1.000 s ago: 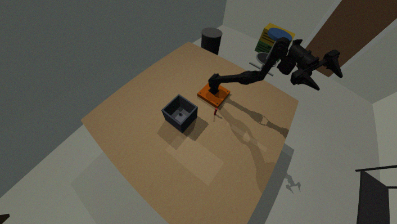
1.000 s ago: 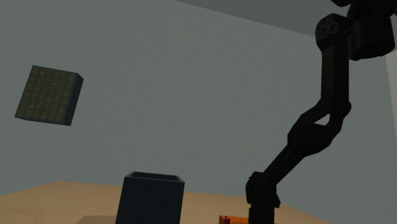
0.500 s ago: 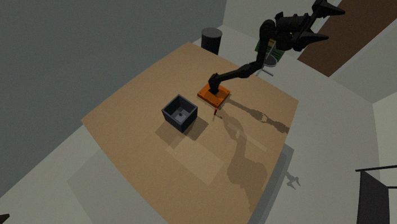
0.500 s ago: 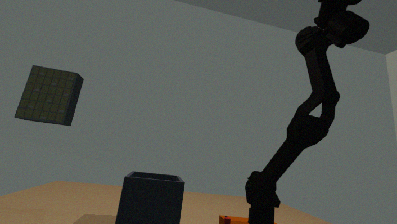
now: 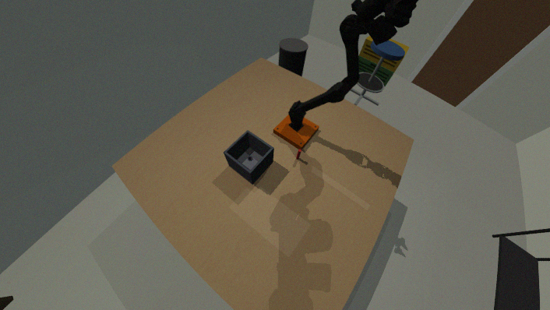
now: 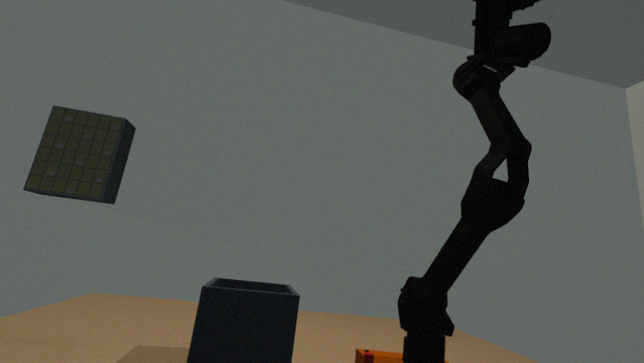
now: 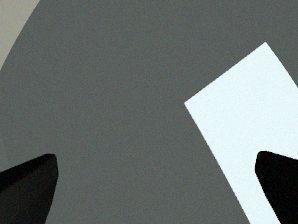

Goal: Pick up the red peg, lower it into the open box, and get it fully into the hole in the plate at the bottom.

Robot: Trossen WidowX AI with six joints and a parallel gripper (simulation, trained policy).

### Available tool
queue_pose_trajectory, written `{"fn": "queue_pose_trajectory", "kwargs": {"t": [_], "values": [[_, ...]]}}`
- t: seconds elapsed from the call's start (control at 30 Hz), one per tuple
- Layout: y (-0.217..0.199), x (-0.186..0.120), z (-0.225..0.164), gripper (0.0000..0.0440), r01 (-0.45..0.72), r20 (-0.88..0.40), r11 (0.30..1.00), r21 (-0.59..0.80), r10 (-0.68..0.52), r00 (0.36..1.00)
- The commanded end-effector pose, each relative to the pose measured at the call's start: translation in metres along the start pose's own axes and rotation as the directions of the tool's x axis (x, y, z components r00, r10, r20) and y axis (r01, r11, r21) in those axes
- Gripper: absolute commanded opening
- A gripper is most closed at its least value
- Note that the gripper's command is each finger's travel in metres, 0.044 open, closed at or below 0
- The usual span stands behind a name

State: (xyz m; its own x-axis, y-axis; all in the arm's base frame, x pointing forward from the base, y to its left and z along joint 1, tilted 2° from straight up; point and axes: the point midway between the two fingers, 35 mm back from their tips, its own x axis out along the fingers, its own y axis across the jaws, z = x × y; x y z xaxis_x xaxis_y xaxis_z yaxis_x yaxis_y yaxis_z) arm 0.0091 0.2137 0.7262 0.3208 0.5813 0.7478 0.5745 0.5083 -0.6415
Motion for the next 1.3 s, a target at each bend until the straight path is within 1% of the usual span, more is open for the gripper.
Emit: {"fn": "queue_pose_trajectory", "kwargs": {"t": [0.0,0.13,0.27,0.4,0.57,0.7,0.87,1.03,1.27], "values": [[-0.016,-0.006,-0.020,0.0440,0.057,-0.042,0.996,0.067,-0.054,0.998],[-0.037,-0.015,-0.048,0.0440,0.142,-0.109,0.977,0.159,-0.126,0.986],[-0.056,-0.027,-0.076,0.0440,0.229,-0.177,0.942,0.247,-0.189,0.966],[-0.071,-0.040,-0.104,0.0440,0.315,-0.246,0.890,0.329,-0.241,0.939],[-0.086,-0.057,-0.138,0.0440,0.419,-0.333,0.804,0.421,-0.293,0.896],[-0.095,-0.072,-0.165,0.0440,0.499,-0.404,0.720,0.482,-0.323,0.856],[-0.101,-0.092,-0.198,0.0440,0.592,-0.492,0.598,0.540,-0.346,0.799],[-0.102,-0.109,-0.227,0.0440,0.667,-0.570,0.458,0.588,-0.349,0.743],[-0.094,-0.133,-0.263,0.0440,0.746,-0.673,0.242,0.620,-0.326,0.664]]}}
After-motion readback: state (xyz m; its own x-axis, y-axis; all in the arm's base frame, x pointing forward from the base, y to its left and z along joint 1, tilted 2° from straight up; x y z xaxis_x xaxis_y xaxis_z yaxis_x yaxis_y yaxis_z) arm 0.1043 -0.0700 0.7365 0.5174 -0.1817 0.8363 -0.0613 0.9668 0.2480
